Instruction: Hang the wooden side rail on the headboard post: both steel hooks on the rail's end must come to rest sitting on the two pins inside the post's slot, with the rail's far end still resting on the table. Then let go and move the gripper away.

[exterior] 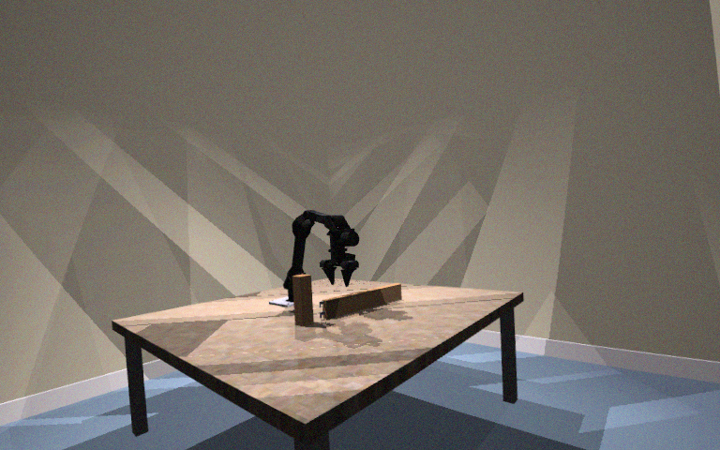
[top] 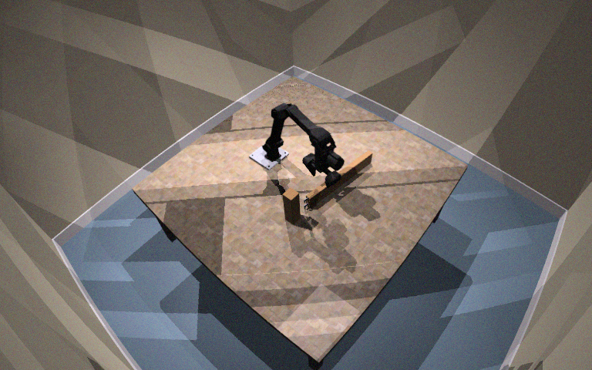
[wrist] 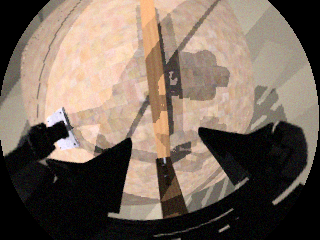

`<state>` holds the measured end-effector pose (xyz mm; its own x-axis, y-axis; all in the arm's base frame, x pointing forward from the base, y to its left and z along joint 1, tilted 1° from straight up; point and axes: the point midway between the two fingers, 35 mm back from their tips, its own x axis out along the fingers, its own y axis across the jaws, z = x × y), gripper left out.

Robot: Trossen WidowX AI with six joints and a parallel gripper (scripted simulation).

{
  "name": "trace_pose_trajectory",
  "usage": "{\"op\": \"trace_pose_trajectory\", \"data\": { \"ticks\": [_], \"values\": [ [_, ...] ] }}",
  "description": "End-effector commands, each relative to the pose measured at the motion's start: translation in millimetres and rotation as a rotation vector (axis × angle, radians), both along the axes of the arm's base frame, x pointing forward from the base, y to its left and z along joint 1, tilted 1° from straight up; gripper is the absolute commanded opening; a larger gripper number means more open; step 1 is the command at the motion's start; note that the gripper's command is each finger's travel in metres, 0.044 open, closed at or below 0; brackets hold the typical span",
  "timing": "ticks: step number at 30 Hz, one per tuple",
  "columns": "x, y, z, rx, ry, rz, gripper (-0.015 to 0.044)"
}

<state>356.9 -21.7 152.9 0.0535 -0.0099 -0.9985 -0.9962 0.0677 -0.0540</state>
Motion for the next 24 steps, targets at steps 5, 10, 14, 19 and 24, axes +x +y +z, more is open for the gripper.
{"op": "trace_pose_trajectory", "data": {
  "ticks": [5, 10, 14, 19, 24],
  "values": [
    [0, 1, -21, 0.005, 0.009, 0.007, 0.0440],
    [0, 1, -28, 0.005, 0.009, 0.007, 0.0440],
    [1, 1, -32, 0.005, 0.009, 0.007, 0.0440],
    [2, 0, -40, 0.005, 0.009, 0.007, 0.0440],
    [3, 0, -48, 0.005, 0.009, 0.007, 0.0440]
  ]
}}
